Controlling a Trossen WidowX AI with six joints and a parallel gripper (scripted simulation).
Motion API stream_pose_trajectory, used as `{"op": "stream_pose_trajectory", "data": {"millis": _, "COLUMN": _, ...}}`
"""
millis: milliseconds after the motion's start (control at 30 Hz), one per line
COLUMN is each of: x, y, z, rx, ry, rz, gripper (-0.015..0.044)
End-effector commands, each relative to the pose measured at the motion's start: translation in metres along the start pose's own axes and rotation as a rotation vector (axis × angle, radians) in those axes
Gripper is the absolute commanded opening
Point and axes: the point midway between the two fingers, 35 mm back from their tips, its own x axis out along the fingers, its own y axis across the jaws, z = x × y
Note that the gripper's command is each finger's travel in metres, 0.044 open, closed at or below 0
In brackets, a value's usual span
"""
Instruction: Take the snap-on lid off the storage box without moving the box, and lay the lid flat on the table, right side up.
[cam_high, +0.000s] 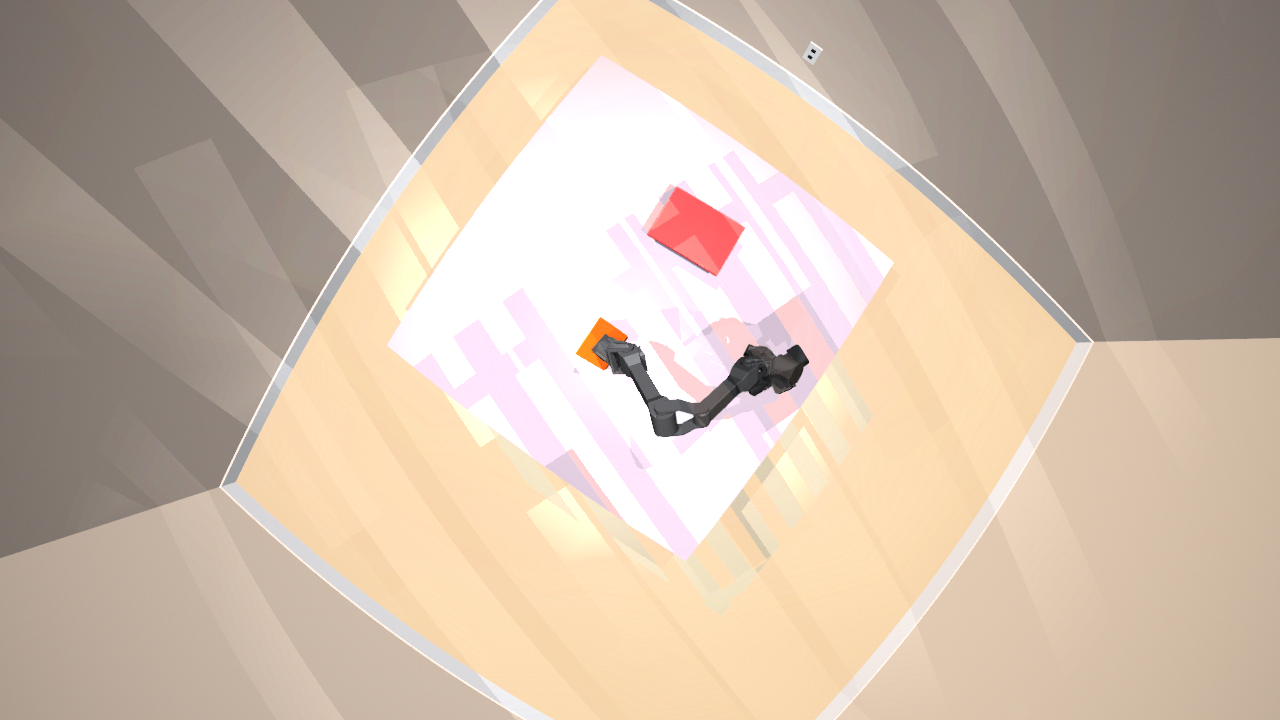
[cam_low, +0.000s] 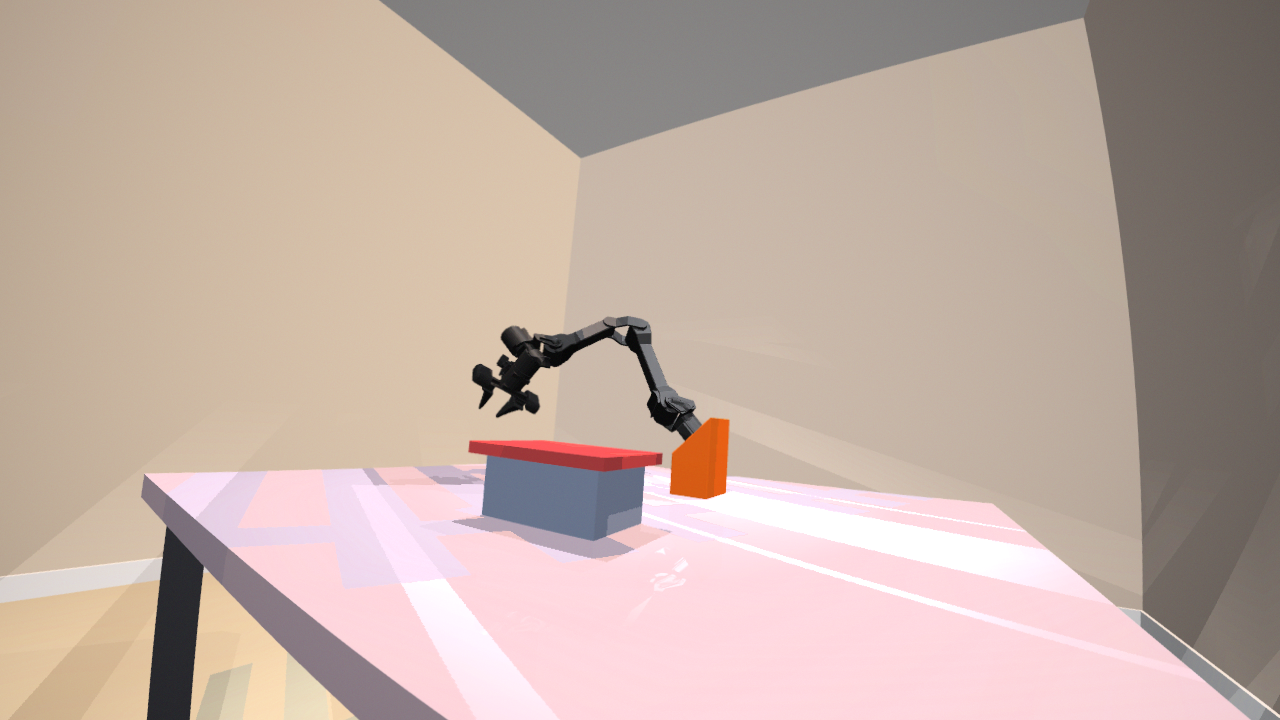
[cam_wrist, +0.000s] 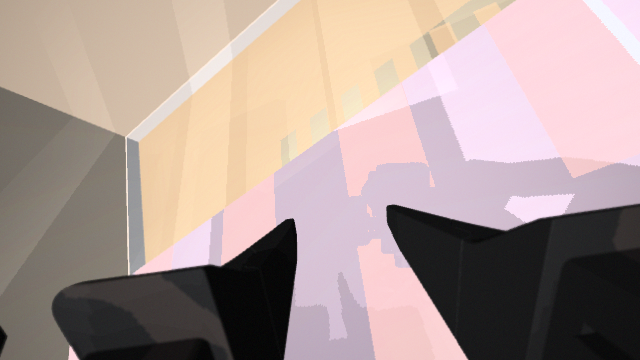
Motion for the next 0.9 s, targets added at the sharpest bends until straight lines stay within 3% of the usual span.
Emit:
{"op": "stream_pose_trajectory", "data": {"millis": 0, "x": -0.033, "y": 0.020, "z": -0.065, "rx": 0.006, "ry": 0.146, "rz": 0.109, "gripper": 0.0235}}
{"op": "stream_pose_trajectory", "data": {"millis": 133, "x": -0.057, "y": 0.028, "z": -0.100, "rx": 0.006, "ry": 0.229, "rz": 0.167, "gripper": 0.0235}}
{"op": "stream_pose_trajectory", "data": {"millis": 367, "x": -0.139, "y": 0.032, "z": -0.188, "rx": -0.014, "ry": 0.461, "rz": 0.318, "gripper": 0.0235}}
{"op": "stream_pose_trajectory", "data": {"millis": 467, "x": -0.159, "y": 0.028, "z": -0.205, "rx": -0.023, "ry": 0.512, "rz": 0.350, "gripper": 0.0235}}
{"op": "stream_pose_trajectory", "data": {"millis": 700, "x": -0.252, "y": -0.009, "z": -0.270, "rx": -0.086, "ry": 0.741, "rz": 0.484, "gripper": 0.0235}}
{"op": "stream_pose_trajectory", "data": {"millis": 867, "x": -0.299, "y": -0.043, "z": -0.295, "rx": -0.139, "ry": 0.861, "rz": 0.552, "gripper": 0.0235}}
